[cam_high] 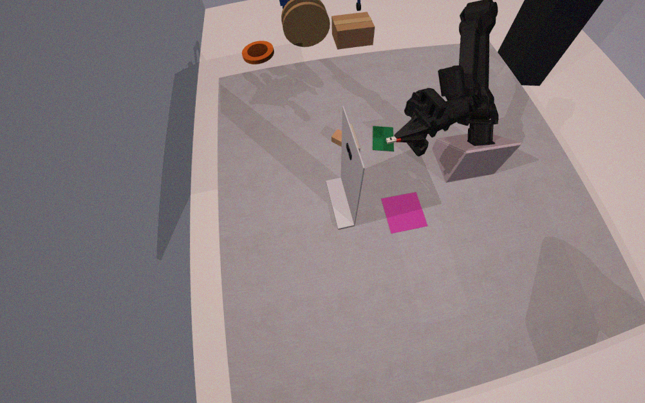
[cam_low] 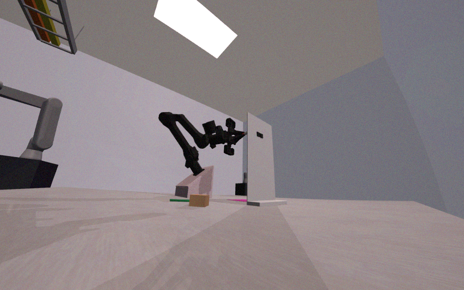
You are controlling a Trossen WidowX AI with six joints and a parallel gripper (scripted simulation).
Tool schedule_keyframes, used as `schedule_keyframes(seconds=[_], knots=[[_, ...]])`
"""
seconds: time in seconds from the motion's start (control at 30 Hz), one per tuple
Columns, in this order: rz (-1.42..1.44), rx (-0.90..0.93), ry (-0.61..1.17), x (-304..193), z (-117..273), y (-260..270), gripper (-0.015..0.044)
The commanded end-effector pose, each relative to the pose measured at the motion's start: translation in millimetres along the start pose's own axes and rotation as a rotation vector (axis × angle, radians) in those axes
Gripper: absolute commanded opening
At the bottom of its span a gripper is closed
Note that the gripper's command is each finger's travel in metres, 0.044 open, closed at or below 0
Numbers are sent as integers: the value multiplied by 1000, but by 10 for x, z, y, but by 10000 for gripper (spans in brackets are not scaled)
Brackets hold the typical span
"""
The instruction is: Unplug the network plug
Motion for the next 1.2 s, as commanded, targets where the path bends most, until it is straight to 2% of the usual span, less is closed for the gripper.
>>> schedule_keyframes(seconds=[0.0, 0.23, 1.17], knots=[[-10, 9, -10, 19, 33, 96, 0], [-11, -2, -7, 9, 60, 134, 0], [-12, -497, 78, -418, -195, -617, 0]])
Point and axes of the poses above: the point midway between the two fingers, 35 mm back from their tips, its own z axis back along the fingers, its own y axis across the jaws, x = y × z, the point moved 8 cm from there along z, back along the fingers, and after that the axes turned 4 degrees about -z, right-handed, at the moved point
